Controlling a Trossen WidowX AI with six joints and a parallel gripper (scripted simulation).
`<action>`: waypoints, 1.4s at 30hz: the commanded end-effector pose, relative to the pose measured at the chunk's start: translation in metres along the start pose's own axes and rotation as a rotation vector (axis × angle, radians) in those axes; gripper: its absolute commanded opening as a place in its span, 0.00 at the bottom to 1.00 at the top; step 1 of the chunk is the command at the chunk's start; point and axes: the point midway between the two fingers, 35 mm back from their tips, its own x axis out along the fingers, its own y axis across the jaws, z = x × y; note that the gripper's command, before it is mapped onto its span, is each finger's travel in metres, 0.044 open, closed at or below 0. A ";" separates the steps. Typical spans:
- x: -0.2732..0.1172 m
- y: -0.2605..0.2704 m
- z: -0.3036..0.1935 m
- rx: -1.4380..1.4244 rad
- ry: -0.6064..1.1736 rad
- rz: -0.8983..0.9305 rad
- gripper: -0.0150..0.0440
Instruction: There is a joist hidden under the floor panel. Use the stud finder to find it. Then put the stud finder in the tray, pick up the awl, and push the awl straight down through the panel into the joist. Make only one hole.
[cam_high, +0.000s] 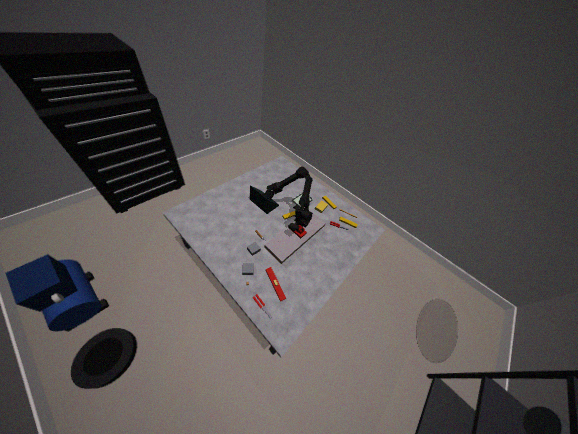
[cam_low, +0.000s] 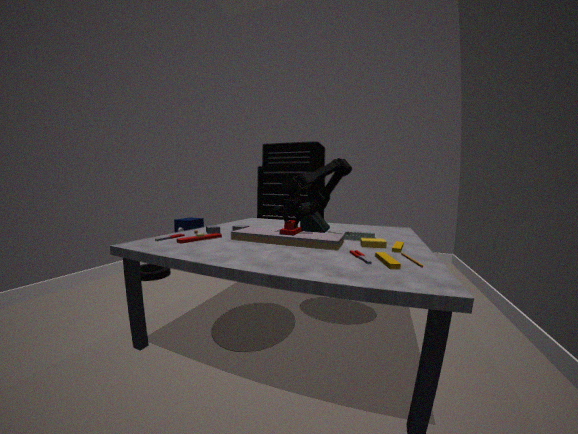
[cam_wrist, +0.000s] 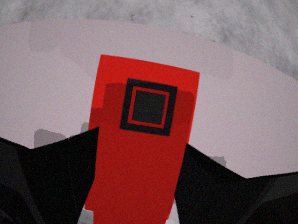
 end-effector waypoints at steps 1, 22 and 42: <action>0.001 0.013 -0.001 -0.008 0.001 0.011 0.25; 0.000 0.061 -0.001 -0.007 0.002 0.013 0.25; 0.000 0.106 -0.001 -0.007 0.002 0.015 0.25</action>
